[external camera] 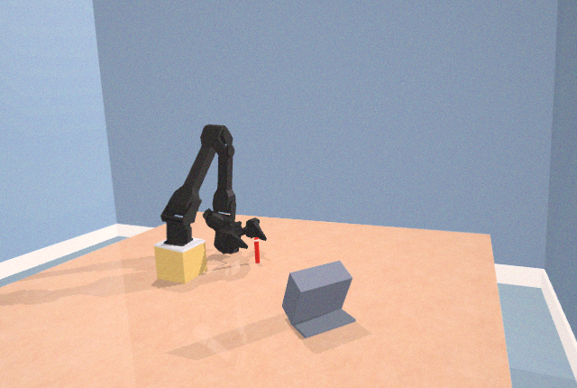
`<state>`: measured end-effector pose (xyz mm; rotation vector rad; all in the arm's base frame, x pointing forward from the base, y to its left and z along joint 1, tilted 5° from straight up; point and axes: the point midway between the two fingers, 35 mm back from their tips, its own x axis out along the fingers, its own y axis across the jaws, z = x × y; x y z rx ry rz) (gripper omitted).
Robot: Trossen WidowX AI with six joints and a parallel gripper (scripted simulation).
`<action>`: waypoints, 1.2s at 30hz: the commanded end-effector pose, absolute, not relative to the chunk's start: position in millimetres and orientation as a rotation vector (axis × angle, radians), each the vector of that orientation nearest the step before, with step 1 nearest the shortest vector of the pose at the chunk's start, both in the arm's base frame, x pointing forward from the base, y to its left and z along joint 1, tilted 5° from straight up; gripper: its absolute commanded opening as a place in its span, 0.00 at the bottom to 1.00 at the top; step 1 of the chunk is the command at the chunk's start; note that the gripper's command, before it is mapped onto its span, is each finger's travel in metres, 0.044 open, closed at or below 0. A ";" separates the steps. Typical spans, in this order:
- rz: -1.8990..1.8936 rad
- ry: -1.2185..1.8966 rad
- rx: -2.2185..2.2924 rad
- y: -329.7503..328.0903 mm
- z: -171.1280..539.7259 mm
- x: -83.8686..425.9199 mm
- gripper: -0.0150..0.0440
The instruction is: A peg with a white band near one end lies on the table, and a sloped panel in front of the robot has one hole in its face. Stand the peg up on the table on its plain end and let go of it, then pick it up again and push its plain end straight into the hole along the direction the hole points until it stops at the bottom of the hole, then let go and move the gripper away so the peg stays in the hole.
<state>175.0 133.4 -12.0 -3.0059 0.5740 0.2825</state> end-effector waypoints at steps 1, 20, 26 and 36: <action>0.284 0.575 -3.005 134.0 -10.3 174.9 1.00; 0.316 0.560 -3.055 131.2 147.7 161.3 1.00; 0.316 0.560 -3.055 131.2 147.7 161.3 1.00; 0.617 0.882 -2.964 103.9 127.2 164.9 1.00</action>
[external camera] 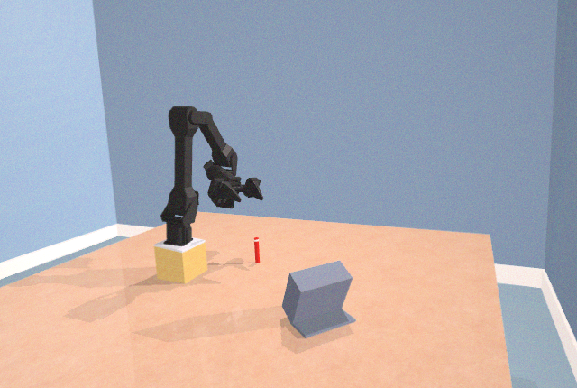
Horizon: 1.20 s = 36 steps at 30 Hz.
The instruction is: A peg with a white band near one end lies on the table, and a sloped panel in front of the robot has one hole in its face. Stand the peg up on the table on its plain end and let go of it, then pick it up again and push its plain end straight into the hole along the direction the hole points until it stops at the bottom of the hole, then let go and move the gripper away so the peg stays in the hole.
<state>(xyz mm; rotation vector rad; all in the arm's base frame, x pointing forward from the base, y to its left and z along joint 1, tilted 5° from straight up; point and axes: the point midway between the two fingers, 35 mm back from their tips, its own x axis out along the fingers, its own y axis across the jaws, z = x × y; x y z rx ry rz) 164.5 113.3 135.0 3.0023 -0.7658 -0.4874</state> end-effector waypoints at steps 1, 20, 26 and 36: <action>-0.652 -0.906 2.923 101.3 124.6 164.8 1.00; -1.524 -1.142 2.588 85.3 79.1 161.7 1.00; -1.816 -1.058 2.526 92.9 70.7 166.1 1.00; -2.208 -0.733 2.520 111.2 70.2 185.3 1.00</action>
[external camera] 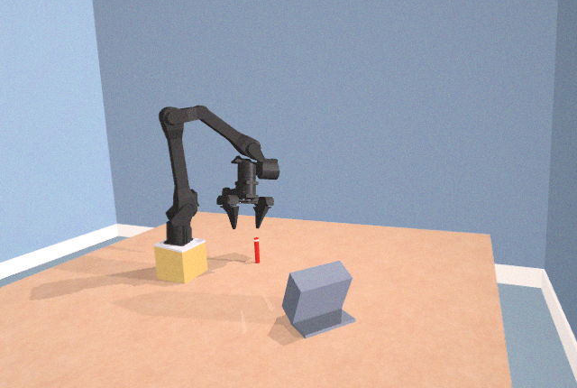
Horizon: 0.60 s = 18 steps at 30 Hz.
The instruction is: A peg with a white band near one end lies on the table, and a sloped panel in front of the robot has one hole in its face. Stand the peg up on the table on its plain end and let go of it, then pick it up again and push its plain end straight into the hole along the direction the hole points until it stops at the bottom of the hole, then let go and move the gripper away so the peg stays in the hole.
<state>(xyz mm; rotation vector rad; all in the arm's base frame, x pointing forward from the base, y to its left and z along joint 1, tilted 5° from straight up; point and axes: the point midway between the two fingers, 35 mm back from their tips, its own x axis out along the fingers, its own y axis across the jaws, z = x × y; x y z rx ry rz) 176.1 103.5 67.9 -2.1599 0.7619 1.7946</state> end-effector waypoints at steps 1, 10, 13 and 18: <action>1.844 0.568 -2.083 113.0 71.1 188.1 1.00; 1.853 0.416 -2.045 118.8 76.1 198.6 1.00; 1.853 0.416 -2.045 118.8 76.1 198.6 1.00; 1.843 0.430 -2.034 118.8 76.0 198.6 1.00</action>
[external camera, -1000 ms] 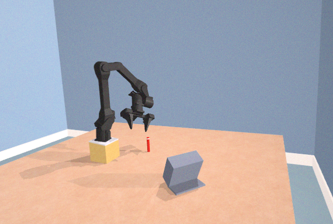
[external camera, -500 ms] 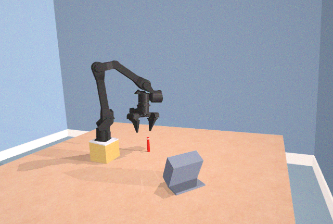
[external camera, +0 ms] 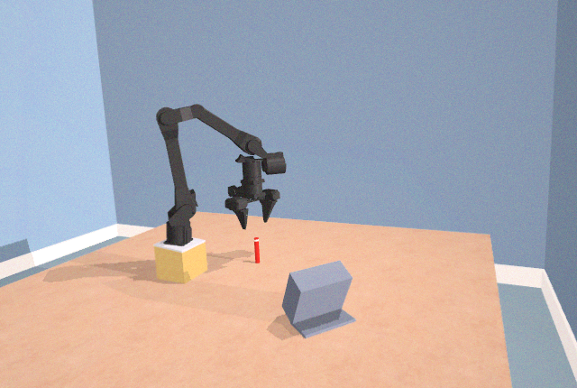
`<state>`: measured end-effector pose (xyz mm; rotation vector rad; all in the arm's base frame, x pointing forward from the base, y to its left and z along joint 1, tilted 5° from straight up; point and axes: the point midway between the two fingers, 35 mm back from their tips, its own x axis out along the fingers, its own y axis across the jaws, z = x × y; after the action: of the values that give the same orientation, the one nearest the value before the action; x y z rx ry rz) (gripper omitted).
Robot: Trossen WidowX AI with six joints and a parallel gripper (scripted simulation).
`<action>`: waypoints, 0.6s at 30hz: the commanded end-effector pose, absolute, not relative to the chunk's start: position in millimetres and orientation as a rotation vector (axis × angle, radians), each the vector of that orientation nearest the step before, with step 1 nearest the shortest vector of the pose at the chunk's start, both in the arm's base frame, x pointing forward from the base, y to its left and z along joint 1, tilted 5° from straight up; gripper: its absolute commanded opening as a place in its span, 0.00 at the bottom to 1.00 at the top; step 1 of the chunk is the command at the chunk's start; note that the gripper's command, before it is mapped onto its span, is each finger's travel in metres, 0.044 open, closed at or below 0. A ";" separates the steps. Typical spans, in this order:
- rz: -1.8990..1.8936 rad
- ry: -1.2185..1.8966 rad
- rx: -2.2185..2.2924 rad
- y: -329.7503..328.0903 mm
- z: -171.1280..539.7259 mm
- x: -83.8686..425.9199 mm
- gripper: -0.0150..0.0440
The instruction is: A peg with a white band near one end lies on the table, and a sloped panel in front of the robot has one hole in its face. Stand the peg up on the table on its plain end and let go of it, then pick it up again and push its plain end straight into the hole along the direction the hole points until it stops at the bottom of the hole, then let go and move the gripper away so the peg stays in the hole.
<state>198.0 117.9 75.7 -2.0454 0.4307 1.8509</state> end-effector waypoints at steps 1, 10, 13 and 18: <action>1.831 0.448 -2.020 118.9 75.9 198.6 1.00; 1.697 0.624 -1.868 118.8 74.4 198.9 1.00; 1.651 0.679 -1.816 118.8 73.9 198.9 1.00; 1.572 0.765 -1.728 118.6 73.0 199.1 1.00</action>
<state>199.2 118.2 74.1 -1.7977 0.7036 1.6286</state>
